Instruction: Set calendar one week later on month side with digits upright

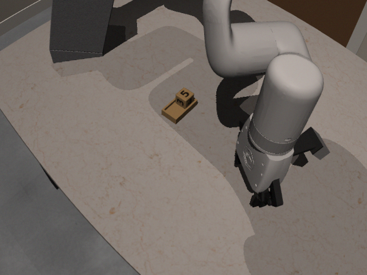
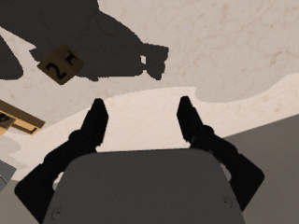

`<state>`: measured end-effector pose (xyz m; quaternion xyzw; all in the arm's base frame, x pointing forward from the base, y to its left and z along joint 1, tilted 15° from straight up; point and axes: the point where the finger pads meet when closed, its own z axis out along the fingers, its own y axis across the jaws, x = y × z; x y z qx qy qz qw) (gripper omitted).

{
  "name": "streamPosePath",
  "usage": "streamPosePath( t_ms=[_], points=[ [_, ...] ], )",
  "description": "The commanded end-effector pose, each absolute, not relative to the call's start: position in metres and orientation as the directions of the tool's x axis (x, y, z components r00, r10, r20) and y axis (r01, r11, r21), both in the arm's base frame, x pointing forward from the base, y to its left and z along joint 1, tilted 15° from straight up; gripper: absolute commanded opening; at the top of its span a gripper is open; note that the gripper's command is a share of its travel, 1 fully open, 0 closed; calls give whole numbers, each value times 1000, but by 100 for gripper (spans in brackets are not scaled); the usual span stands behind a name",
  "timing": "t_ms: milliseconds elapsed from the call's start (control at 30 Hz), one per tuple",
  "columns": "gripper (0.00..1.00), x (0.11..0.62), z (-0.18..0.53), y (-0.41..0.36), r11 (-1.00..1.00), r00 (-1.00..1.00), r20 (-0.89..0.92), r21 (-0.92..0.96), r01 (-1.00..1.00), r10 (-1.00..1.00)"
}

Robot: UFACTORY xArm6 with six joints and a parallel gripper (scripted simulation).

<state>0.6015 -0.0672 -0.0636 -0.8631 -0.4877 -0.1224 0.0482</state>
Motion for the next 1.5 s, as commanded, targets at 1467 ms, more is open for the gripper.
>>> streamPosePath(
  t_ms=[1467],
  points=[
    [100,606,-83,-63,-520,494,259,39,853,830]
  ],
)
